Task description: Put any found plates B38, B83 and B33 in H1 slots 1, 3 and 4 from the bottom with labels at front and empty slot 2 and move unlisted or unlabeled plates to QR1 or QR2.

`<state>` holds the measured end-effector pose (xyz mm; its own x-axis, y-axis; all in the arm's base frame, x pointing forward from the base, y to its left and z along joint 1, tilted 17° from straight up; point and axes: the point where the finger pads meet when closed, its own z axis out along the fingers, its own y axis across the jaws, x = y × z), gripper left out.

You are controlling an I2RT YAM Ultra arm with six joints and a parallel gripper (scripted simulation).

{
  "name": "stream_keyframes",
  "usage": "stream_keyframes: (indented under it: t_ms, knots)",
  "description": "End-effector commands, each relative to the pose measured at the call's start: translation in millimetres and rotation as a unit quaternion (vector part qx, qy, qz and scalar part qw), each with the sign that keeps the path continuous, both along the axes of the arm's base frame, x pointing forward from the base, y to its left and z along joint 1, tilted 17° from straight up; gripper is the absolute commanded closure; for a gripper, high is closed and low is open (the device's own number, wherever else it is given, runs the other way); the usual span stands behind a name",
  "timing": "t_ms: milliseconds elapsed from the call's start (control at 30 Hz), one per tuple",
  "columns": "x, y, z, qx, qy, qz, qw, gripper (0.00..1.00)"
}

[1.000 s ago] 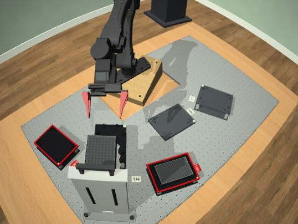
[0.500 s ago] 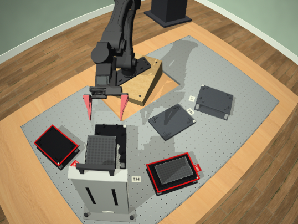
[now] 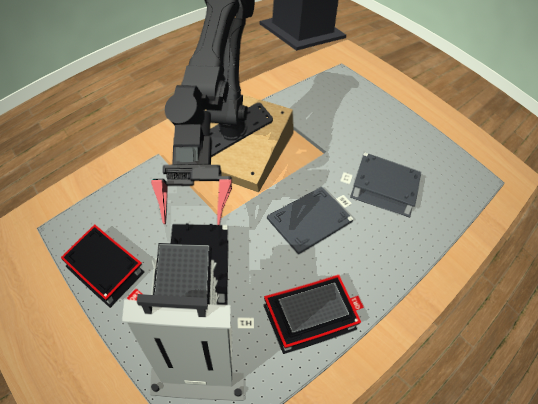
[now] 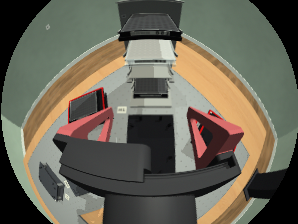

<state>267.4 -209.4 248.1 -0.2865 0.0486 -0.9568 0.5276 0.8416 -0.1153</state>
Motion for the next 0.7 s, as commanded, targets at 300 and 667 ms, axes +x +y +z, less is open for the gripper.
stream_keyframes:
  t_ms: [300,667]
  knots:
    - [8.9,-6,2.2,-0.010,-0.010,0.001,1.000,0.00]
    - [23.1,-15,3.2,-0.010,-0.010,0.001,1.000,0.00]
